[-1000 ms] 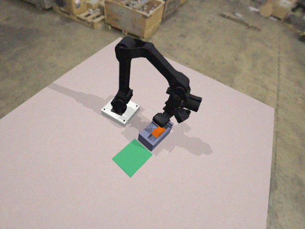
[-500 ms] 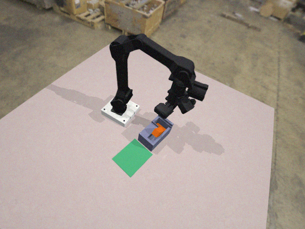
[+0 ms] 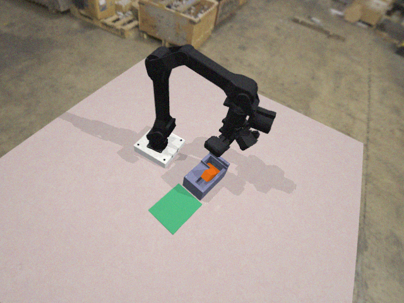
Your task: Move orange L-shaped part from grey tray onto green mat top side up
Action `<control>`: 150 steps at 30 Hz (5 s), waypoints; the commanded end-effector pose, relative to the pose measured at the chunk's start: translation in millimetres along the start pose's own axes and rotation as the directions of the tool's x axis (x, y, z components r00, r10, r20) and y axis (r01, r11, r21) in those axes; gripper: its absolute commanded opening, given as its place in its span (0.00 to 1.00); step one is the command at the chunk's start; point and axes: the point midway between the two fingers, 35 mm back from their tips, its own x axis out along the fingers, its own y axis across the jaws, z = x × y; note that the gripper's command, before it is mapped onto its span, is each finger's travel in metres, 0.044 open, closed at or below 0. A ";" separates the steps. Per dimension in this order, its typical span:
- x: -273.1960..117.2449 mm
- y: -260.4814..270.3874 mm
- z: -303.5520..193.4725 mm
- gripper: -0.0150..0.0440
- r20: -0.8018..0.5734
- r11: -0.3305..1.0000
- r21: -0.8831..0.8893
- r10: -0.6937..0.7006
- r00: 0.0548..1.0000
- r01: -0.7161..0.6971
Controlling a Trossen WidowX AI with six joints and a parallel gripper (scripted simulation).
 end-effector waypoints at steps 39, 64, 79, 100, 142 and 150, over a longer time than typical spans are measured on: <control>-3.6 -77.1 12.4 0.73 0.007 -0.004 -1.000 -0.006 1.000 0.007; 29.9 -77.3 12.9 0.73 0.007 -0.004 -1.000 -0.006 1.000 0.007; 53.9 -77.5 14.0 0.73 0.007 -0.004 -1.000 -0.006 1.000 0.007; 71.8 -78.0 15.1 0.60 0.014 -0.007 -1.000 -0.009 1.000 0.014; 40.0 -77.4 13.2 0.25 0.008 -0.005 -1.000 -0.006 1.000 0.008; 27.9 -77.3 13.0 0.25 0.008 -0.004 -1.000 -0.006 1.000 0.008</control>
